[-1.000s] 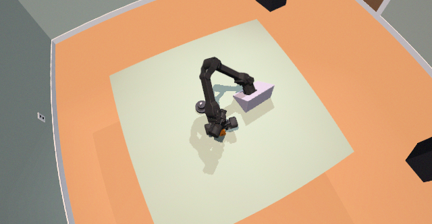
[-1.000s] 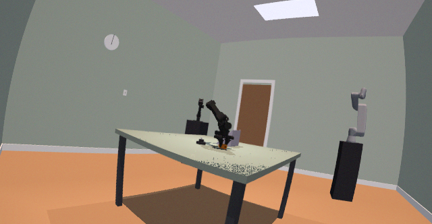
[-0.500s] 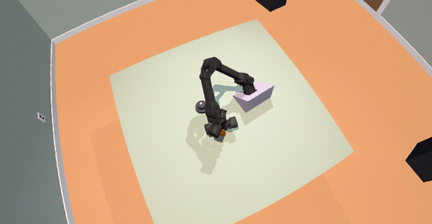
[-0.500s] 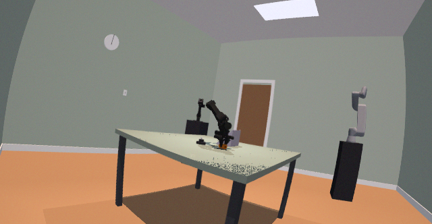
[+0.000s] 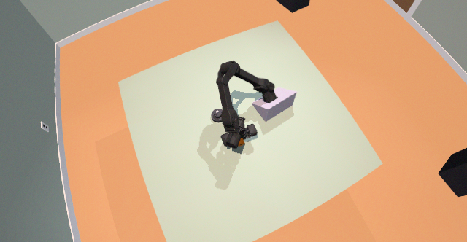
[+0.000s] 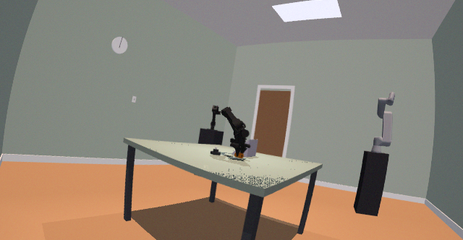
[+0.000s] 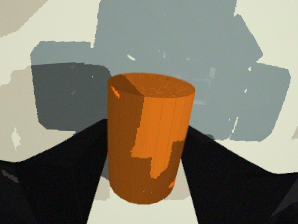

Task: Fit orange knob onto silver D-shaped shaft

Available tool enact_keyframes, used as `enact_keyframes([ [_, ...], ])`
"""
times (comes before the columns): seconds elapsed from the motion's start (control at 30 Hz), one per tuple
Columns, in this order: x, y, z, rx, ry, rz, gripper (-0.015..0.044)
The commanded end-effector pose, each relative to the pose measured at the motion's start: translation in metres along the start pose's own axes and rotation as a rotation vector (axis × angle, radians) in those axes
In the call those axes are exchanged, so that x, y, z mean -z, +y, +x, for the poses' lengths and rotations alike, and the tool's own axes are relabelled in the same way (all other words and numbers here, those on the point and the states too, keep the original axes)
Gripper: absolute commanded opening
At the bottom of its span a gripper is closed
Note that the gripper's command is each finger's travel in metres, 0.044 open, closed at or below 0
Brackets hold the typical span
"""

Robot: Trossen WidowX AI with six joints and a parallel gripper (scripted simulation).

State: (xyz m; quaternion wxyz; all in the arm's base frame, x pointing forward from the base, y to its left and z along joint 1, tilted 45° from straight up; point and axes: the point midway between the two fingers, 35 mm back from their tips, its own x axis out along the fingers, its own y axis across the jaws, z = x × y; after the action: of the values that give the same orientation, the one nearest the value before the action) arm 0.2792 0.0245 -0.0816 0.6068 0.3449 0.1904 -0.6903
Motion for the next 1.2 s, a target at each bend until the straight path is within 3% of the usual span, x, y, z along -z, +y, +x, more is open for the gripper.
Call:
enact_keyframes([
  [0.0, 0.0011, 0.0005, -0.0031, -0.002, 0.008, -0.101, 0.0179],
  [0.3, 0.0011, 0.0005, -0.0032, -0.004, 0.008, -0.409, 0.0179],
  [0.53, 0.0011, 0.0005, -0.0032, -0.004, 0.008, -0.456, 0.0179],
  [1.0, 0.0011, 0.0005, -0.0032, -0.006, 0.007, -0.933, 0.0179],
  [1.17, 0.0011, 0.0005, -0.0032, -0.006, 0.007, -0.956, 0.0179],
])
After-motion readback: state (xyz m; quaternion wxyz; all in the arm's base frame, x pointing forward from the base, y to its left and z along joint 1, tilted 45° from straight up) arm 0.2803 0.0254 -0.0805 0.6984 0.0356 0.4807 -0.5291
